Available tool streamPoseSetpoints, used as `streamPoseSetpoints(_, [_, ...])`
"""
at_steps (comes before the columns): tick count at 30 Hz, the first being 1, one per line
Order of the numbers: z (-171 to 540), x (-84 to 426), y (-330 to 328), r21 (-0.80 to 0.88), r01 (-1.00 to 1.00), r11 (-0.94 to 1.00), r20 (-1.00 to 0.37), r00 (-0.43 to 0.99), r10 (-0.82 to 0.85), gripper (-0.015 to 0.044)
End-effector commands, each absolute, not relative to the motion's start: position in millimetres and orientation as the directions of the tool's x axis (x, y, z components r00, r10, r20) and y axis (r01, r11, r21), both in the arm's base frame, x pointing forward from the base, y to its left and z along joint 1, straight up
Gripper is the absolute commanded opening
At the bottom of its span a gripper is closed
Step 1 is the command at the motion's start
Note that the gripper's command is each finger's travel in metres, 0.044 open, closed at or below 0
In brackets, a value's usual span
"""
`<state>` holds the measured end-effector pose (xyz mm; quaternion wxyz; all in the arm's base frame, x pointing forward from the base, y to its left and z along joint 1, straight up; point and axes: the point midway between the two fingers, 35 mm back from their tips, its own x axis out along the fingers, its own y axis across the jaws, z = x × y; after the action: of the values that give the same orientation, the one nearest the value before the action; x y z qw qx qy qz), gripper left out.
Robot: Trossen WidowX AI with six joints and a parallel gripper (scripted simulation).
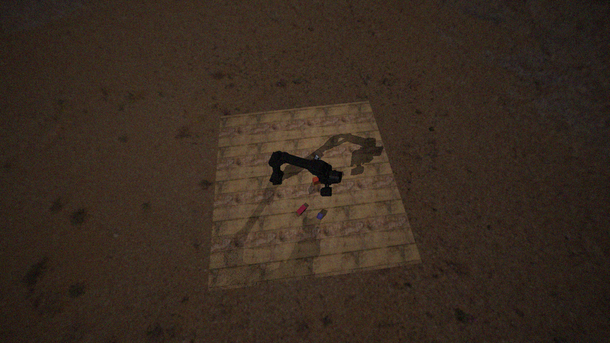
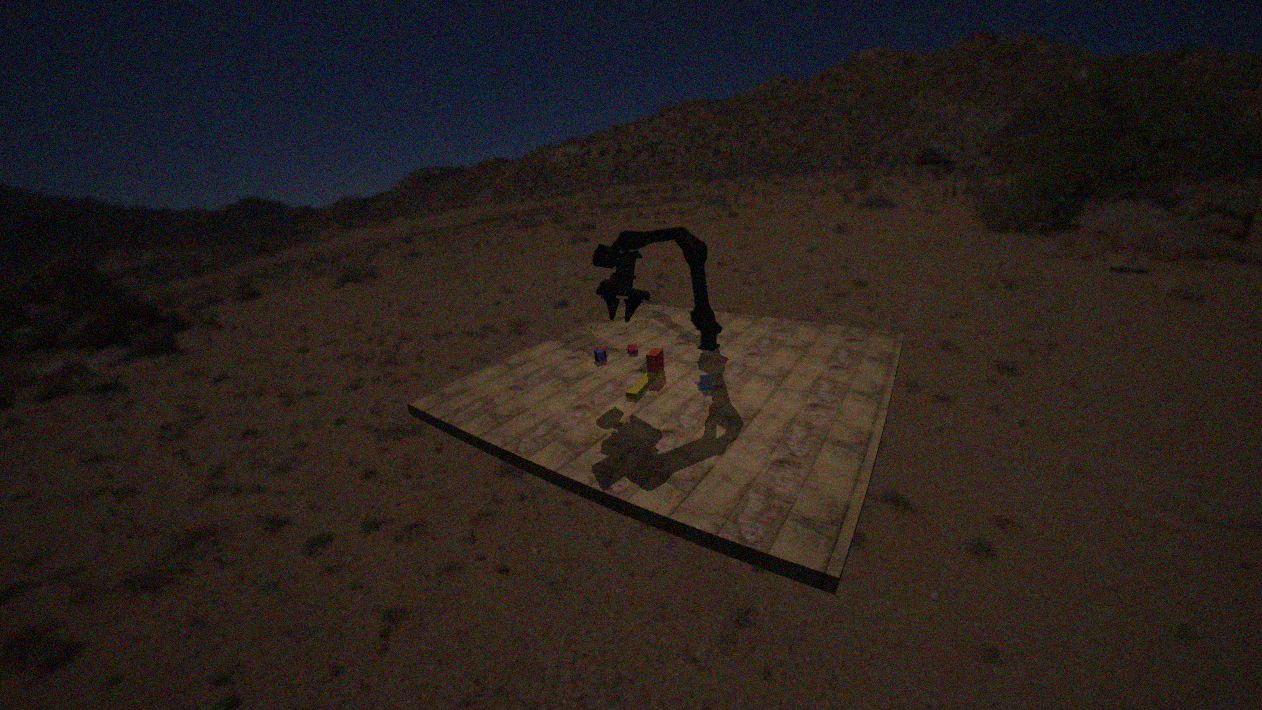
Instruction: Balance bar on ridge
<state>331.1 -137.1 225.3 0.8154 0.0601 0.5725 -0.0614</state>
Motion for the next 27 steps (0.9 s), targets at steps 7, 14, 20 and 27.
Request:
streamPoseSetpoints(7, [205.6,347.3,-92.2,0.013,0.027,1.0,-0.977,0.215,0.007,0.0315])
streamPoseSetpoints(14, [191.8,353.7,-63.3,0.0,-0.08,0.997,-0.993,0.122,0.01,0.0315])
streamPoseSetpoints(20, [180.6,356.8,-39.1,-0.009,-0.172,0.985,-0.999,0.043,-0.002,0.0315])
streamPoseSetpoints(27, [176.2,357.8,-36.5,-0.01,-0.182,0.983,-0.999,0.035,-0.004,0.0315])
